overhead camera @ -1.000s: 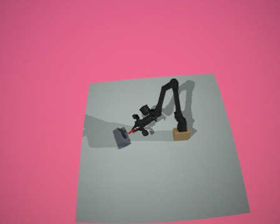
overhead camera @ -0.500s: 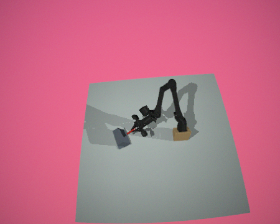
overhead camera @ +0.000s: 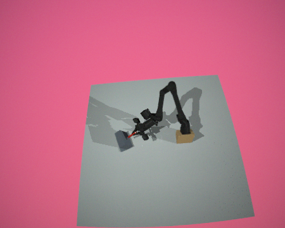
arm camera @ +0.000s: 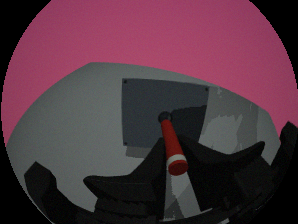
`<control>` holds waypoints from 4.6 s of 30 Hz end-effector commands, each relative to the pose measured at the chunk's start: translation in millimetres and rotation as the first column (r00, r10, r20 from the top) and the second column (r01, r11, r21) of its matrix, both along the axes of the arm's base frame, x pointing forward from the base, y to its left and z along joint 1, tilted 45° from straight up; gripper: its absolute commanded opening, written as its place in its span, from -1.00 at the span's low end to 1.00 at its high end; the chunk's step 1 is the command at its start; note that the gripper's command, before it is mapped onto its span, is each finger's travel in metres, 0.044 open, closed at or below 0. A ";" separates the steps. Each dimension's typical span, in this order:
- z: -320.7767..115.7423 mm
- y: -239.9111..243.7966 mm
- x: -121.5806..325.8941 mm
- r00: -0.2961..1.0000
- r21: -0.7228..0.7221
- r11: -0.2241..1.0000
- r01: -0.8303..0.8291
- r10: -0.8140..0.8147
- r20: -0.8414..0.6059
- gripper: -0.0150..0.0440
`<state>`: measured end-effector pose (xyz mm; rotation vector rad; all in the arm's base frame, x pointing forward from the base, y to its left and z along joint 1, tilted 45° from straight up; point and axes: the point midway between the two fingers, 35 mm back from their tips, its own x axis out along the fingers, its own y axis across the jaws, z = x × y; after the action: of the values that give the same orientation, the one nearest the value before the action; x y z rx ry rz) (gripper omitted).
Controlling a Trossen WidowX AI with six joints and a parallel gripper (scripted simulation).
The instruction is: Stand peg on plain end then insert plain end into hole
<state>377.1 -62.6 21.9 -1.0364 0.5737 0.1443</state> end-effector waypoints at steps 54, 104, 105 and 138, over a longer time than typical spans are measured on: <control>-10.0 -3.3 21.4 1.000 0.000 1.000 0.000 0.000 0.002 -0.49; -19.9 -6.0 37.9 1.000 0.000 1.000 0.000 0.000 0.000 -0.49; -19.9 -6.0 37.9 1.000 0.000 1.000 0.000 0.000 0.000 -0.40; -6.2 -3.4 23.6 1.000 0.000 1.000 -0.002 0.002 0.001 1.00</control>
<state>404.2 -66.6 14.8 -1.0374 0.5679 0.1422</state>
